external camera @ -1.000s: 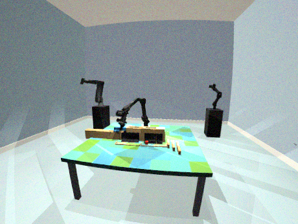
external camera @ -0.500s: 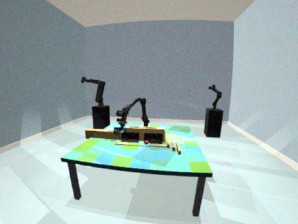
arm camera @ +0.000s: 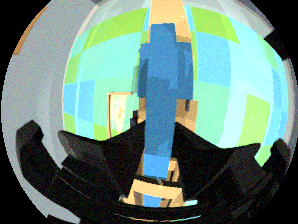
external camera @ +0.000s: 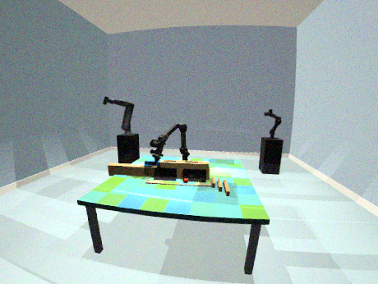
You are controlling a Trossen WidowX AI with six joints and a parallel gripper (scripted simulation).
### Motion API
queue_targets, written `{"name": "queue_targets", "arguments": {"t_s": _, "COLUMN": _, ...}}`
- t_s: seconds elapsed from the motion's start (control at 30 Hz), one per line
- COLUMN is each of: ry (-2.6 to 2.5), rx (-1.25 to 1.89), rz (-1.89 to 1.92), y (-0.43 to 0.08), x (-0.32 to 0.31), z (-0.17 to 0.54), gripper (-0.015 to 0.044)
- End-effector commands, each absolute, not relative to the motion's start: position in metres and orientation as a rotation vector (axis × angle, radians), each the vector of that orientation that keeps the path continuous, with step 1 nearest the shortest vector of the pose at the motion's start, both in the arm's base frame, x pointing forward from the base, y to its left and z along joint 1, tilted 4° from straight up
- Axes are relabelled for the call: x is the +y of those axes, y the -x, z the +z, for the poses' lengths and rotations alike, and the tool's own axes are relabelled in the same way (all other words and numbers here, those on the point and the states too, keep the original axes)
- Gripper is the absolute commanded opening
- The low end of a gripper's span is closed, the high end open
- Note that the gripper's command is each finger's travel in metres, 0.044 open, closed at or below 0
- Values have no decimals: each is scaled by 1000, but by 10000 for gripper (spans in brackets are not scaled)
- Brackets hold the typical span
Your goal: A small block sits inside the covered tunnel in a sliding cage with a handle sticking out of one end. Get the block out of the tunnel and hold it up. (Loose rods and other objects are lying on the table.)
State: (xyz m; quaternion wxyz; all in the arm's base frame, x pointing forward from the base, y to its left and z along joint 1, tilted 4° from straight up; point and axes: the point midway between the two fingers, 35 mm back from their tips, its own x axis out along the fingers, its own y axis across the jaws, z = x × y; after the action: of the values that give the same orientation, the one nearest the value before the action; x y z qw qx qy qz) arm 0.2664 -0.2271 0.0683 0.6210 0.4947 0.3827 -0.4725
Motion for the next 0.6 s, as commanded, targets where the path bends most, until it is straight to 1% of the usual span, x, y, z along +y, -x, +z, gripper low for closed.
{"name": "queue_targets", "arguments": {"t_s": 0.0, "ry": -1140, "rx": 872, "rz": -1091, "y": -267, "x": -231, "z": 68, "gripper": 131}}
{"name": "queue_targets", "arguments": {"t_s": 0.17, "ry": -1143, "rx": 884, "rz": -1081, "y": -267, "x": -231, "z": 74, "gripper": 263}}
{"name": "queue_targets", "arguments": {"t_s": 0.4, "ry": -1156, "rx": 933, "rz": -1035, "y": -263, "x": -231, "z": 105, "gripper": 440}}
{"name": "queue_targets", "arguments": {"t_s": 0.57, "ry": -1157, "rx": 935, "rz": -1038, "y": -267, "x": -240, "z": 99, "gripper": 440}}
